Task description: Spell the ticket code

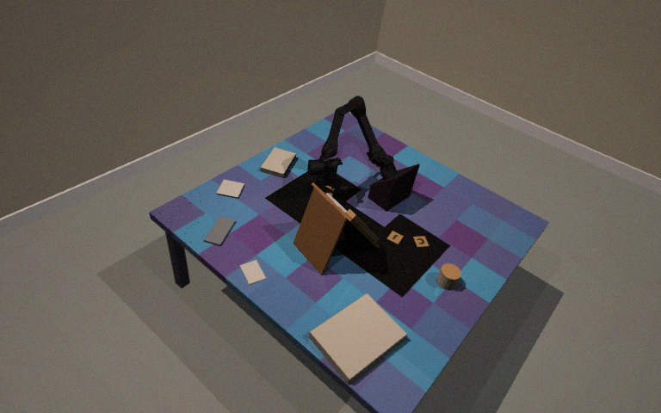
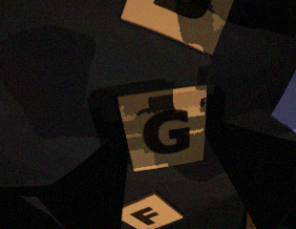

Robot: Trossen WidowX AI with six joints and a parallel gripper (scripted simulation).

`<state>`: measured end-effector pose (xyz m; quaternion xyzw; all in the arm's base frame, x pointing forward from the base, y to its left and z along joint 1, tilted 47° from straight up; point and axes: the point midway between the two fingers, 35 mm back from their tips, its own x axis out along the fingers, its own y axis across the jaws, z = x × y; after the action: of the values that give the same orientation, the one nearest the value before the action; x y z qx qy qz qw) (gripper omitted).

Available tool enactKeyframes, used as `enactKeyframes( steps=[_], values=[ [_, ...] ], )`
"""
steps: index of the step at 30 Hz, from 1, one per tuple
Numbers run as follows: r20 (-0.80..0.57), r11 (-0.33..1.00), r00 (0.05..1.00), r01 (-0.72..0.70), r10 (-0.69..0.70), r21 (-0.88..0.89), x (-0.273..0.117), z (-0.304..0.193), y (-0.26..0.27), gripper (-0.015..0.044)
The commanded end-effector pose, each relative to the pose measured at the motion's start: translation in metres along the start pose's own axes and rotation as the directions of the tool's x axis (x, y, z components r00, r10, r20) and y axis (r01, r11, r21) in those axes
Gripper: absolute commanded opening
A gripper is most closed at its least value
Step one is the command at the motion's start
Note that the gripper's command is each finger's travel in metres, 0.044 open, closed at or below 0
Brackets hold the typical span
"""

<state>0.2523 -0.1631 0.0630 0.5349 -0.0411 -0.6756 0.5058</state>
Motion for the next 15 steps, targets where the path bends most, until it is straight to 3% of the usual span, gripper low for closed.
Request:
enactKeyframes(
  steps=[1, 3, 11, 15],
  values=[
    [-0.003, 1.0, 1.0, 0.001, -0.001, -0.006, 0.0003, -0.0008, 0.0, 0.024],
    [-0.003, 1.0, 1.0, 0.001, -0.001, -0.006, 0.0003, -0.0008, 0.0, 0.0227],
    [-0.003, 1.0, 1.0, 0.001, -0.001, -0.006, -0.005, -0.0001, -0.0013, 0.0017],
    [-0.003, 1.0, 1.0, 0.002, -0.002, -0.006, -0.0066, -0.0004, -0.0022, 0.0]
  ],
)
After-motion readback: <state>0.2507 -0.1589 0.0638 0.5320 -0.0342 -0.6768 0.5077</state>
